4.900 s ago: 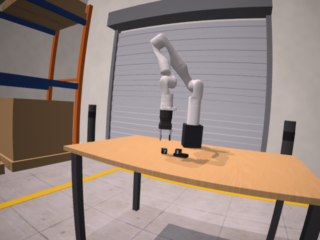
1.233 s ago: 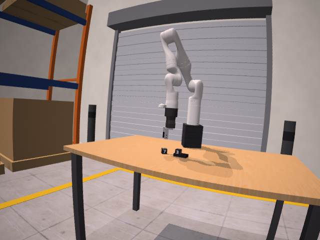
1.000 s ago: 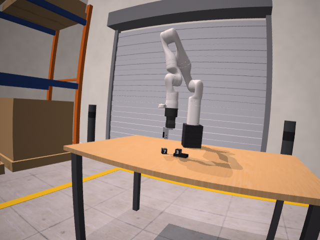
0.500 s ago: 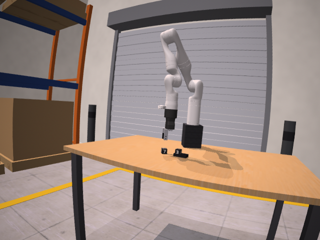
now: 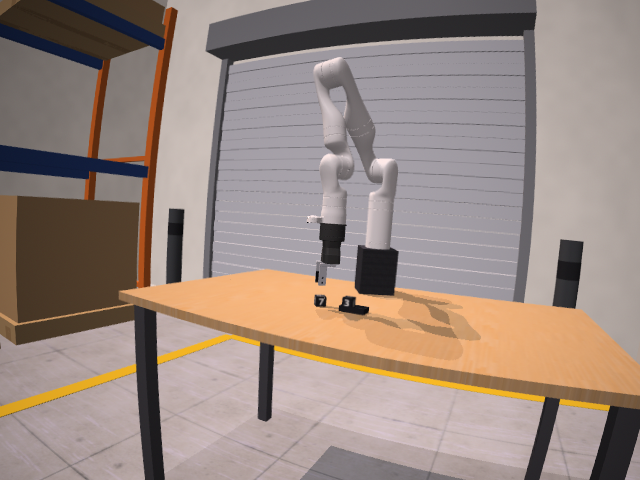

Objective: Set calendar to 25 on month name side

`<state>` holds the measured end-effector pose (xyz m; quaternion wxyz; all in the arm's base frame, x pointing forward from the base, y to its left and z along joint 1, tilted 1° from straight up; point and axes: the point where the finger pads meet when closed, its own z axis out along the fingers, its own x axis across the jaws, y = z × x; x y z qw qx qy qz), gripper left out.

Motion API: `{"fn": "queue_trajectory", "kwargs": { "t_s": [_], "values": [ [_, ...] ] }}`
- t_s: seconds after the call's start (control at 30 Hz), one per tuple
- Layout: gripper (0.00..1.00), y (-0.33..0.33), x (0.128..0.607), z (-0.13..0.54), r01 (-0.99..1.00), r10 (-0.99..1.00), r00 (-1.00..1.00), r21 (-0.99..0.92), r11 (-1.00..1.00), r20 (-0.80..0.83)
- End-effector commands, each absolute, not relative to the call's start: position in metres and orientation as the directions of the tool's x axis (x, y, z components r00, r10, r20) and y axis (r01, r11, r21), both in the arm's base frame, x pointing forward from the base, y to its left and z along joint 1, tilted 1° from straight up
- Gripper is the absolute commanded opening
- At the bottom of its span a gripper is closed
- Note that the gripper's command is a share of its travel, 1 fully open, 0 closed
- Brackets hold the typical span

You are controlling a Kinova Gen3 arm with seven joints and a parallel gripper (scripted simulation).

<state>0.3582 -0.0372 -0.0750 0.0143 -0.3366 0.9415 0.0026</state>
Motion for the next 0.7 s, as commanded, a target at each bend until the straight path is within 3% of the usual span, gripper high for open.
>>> {"fn": "queue_trajectory", "kwargs": {
  "t_s": [0.0, 0.67],
  "values": [
    [0.90, -0.034, 0.356, -0.081, -0.641, -0.641, -0.767, -0.003, 0.767, -0.025],
    [0.90, -0.033, 0.357, -0.100, -0.641, -0.641, -0.767, -0.003, 0.767, -0.025]
  ]
}}
